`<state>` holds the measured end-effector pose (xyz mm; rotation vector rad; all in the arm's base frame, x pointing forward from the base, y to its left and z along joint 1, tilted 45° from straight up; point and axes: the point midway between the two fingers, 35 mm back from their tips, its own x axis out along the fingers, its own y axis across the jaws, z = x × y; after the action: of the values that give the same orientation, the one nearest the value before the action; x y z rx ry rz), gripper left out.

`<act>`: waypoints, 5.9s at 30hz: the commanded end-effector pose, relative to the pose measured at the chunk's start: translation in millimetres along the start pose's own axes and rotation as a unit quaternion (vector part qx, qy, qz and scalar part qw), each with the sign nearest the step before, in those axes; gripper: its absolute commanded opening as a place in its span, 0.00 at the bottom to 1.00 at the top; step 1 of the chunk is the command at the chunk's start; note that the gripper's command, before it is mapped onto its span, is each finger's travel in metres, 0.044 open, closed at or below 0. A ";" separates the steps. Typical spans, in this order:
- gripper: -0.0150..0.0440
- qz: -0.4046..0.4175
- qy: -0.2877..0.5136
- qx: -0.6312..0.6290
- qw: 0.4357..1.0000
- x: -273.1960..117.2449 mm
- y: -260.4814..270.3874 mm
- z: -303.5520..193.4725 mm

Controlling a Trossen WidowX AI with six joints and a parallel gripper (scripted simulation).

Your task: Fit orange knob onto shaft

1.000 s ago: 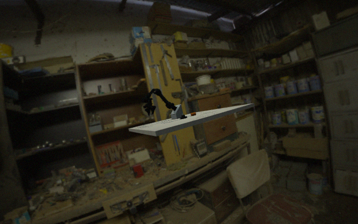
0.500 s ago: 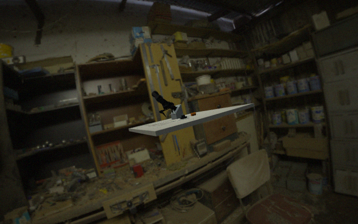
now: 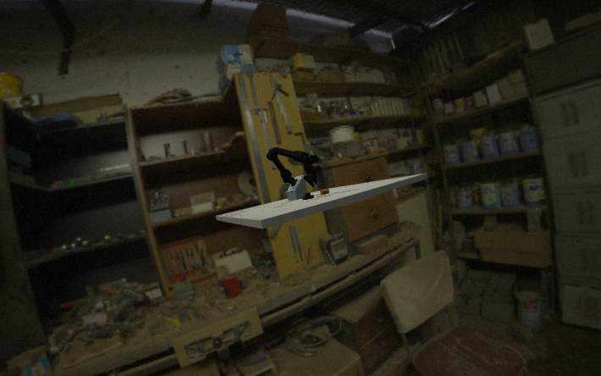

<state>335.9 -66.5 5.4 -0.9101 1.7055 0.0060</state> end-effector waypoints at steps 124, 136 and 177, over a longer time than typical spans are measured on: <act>0.56 -0.072 0.053 0.008 0.996 79.9 120.2 25.3; 0.56 -0.079 0.042 0.155 0.984 79.9 120.2 25.3; 0.56 -0.089 -0.002 0.617 0.782 79.9 120.2 25.3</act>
<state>284.4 -16.4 -122.3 -0.1220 1.2506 -1.0491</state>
